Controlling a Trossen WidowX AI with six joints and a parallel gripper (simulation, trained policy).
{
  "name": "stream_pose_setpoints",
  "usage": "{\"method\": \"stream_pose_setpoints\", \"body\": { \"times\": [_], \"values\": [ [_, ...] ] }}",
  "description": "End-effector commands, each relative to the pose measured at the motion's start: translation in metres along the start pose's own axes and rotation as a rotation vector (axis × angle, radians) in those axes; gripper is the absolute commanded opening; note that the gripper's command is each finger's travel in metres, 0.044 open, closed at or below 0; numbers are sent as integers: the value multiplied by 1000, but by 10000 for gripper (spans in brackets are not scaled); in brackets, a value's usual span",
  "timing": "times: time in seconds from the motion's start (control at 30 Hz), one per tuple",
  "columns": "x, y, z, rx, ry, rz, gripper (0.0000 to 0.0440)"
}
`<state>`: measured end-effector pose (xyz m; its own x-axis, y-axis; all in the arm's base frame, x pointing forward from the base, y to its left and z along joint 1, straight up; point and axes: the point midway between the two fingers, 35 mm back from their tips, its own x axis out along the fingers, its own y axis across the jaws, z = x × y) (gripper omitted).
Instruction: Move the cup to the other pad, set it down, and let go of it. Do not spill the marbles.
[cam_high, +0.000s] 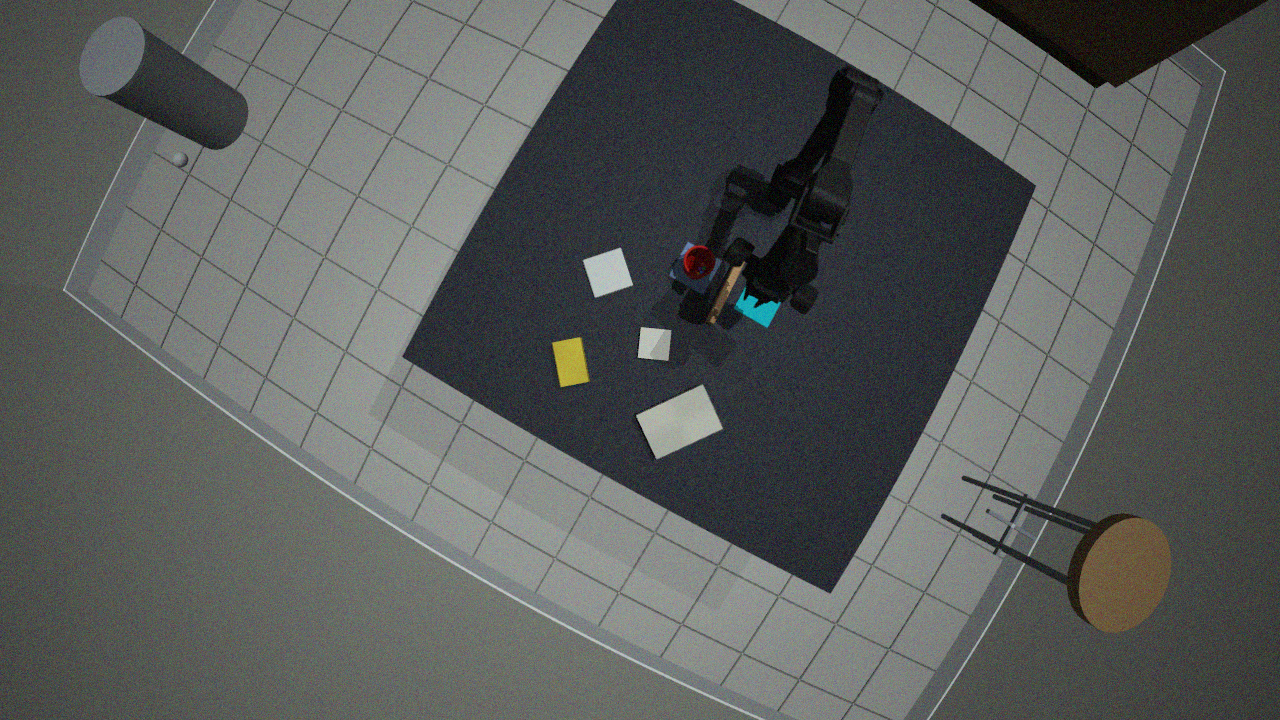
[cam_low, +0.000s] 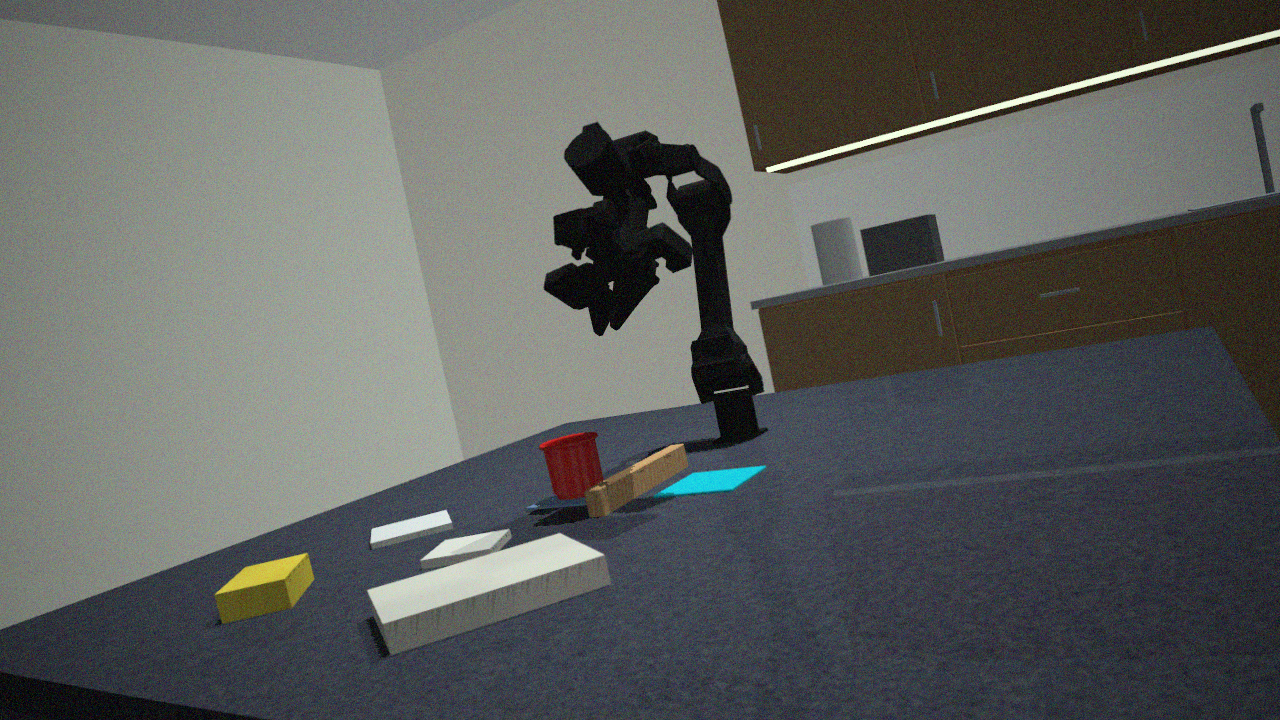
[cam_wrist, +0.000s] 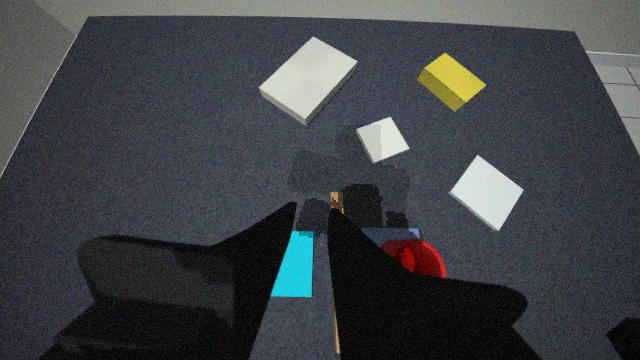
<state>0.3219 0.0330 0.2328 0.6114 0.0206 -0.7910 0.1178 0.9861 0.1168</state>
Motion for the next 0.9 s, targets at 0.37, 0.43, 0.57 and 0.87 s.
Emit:
{"method": "stream_pose_setpoints", "body": {
  "times": [0.37, 0.43, 0.57, 0.87],
  "values": [
    [9, -14, -17, -37, 224, -78, 120],
    [10, -16, -19, -44, 254, -87, 120],
    [12, -22, -24, -60, 314, -105, 117],
    [17, -37, -36, -102, 448, -139, 111]
  ]
}}
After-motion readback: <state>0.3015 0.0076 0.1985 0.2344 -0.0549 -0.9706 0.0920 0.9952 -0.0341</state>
